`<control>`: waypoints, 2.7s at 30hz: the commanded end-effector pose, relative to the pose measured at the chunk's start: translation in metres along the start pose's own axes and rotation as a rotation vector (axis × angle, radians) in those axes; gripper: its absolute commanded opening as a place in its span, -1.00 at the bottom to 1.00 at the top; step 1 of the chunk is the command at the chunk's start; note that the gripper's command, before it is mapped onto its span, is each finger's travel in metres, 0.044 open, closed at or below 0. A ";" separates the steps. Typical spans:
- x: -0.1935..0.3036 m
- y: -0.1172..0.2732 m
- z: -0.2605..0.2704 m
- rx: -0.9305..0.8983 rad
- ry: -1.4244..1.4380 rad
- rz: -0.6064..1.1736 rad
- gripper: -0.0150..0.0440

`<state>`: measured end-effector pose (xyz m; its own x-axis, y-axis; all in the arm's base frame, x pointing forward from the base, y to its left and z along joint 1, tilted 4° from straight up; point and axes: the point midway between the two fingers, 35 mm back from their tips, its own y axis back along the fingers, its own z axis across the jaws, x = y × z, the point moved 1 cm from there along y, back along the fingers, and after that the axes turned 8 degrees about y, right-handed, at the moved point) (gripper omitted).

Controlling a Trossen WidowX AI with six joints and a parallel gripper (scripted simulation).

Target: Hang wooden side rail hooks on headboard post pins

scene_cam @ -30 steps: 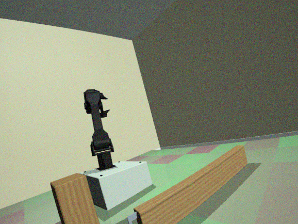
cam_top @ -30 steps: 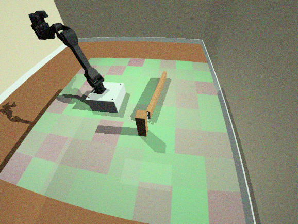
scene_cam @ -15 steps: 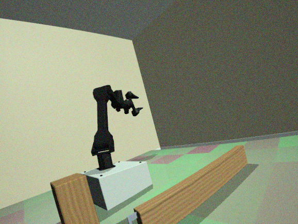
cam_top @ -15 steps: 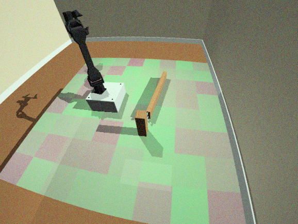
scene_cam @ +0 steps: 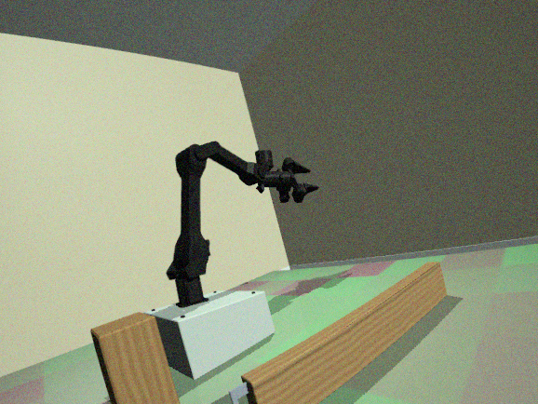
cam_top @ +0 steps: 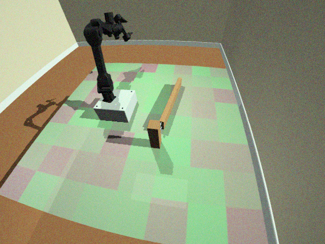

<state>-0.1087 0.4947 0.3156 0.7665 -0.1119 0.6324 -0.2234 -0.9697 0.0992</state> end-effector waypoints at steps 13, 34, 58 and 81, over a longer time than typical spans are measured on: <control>0.165 -0.017 0.214 -0.441 0.135 0.116 1.00; 0.292 0.170 0.462 -1.053 0.148 0.099 1.00; 0.209 0.465 0.552 -1.468 -0.267 0.024 1.00; 0.207 0.458 0.558 -1.519 -0.565 0.314 1.00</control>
<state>0.2827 -0.0970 0.0677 0.7157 -0.5000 0.4876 -0.4987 0.1228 0.8580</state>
